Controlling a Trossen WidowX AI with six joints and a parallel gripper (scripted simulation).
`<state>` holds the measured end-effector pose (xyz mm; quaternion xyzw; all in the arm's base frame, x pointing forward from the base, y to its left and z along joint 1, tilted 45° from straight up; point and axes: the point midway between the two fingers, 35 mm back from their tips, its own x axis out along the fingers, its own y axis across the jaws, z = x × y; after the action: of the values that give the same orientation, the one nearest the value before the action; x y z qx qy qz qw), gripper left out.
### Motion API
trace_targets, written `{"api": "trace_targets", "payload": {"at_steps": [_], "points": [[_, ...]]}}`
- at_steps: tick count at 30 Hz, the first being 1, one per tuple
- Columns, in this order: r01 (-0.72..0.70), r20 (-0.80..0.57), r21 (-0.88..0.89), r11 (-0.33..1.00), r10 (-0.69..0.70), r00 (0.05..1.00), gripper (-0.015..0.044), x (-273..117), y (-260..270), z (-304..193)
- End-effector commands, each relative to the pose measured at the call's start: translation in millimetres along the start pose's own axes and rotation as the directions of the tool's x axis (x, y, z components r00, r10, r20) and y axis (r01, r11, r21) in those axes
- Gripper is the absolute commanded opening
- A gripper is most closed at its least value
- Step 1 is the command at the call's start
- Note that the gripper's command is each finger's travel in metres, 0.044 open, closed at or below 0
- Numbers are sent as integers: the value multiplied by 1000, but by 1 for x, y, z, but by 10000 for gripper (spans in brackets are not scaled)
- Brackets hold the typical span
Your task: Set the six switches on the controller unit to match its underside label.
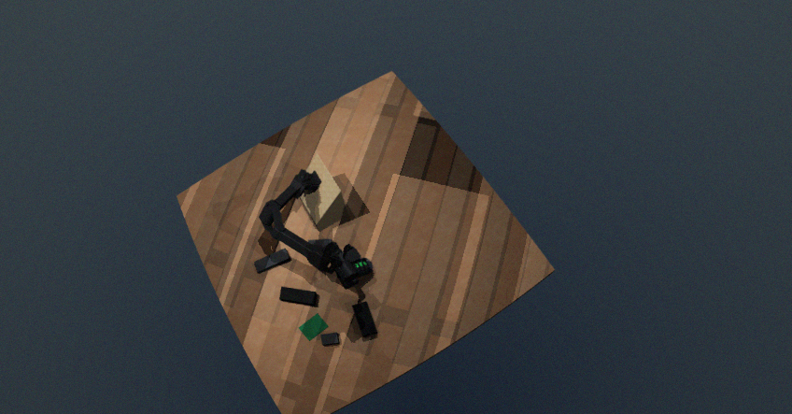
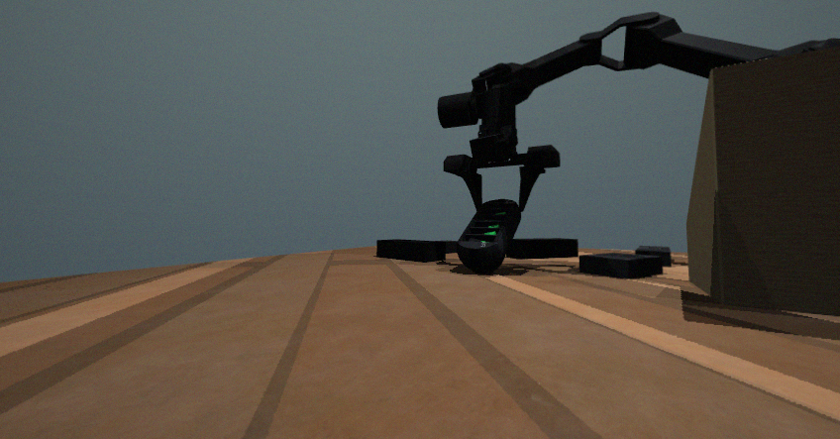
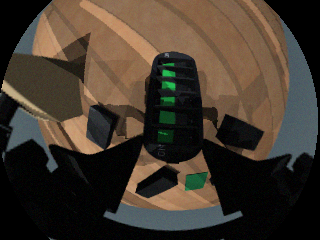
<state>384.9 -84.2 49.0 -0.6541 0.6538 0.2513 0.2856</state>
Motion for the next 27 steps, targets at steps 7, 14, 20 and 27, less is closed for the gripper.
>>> {"api": "trace_targets", "payload": {"at_steps": [7, 14, 20, 27], "points": [[2, -17, -2, 1000, -2, 1000, 336, -6, -1, 9], [2, -31, -2, 1000, -2, 1000, 336, -9, -1, 14], [2, -43, -2, 1000, -2, 999, 336, -11, -1, 19], [2, -57, -2, 1000, -2, 998, 336, -14, -1, 24]]}}
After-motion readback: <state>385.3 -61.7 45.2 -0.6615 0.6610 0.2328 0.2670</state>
